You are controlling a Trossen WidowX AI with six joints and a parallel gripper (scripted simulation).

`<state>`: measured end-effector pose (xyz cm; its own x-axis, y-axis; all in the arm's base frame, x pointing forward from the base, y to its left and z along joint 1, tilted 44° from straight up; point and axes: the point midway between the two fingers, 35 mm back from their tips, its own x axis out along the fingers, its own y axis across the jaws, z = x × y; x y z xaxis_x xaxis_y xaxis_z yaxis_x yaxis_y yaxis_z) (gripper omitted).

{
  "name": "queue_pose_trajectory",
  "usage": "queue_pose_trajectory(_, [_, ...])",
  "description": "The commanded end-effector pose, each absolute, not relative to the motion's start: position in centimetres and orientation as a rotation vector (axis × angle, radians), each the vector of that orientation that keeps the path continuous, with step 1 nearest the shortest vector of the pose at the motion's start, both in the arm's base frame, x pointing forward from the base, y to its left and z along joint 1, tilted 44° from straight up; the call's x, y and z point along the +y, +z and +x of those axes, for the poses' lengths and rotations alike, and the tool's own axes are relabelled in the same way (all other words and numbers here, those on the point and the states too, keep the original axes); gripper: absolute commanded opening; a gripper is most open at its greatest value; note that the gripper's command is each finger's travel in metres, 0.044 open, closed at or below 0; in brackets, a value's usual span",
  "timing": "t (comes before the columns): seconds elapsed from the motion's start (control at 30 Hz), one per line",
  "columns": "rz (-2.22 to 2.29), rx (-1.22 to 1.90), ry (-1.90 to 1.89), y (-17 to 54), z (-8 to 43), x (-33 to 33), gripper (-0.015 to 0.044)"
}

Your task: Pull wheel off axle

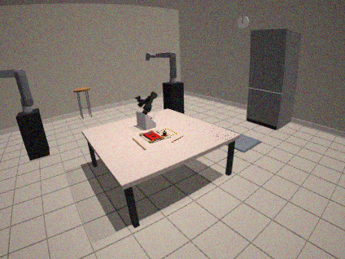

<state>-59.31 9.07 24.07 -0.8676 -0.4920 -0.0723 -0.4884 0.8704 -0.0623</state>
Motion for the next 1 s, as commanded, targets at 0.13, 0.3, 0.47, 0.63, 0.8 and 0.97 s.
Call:
queue_pose_trajectory(0.13, [-0.702,2.993,0.027,24.9,-58.5,11.7,0.0300])
queue_pose_trajectory(0.3, [-0.516,3.053,0.252,27.0,-56.2,17.8,0.0300])
queue_pose_trajectory(0.47, [-0.310,3.066,0.493,29.0,-52.9,23.6,0.0300])
queue_pose_trajectory(0.63, [-0.101,3.026,0.731,31.0,-49.0,28.9,0.0300])
queue_pose_trajectory(0.8, [0.069,2.952,0.920,32.7,-45.3,32.9,0.0300])
queue_pose_trajectory(0.97, [0.228,2.846,1.091,34.1,-41.4,36.4,0.0300])
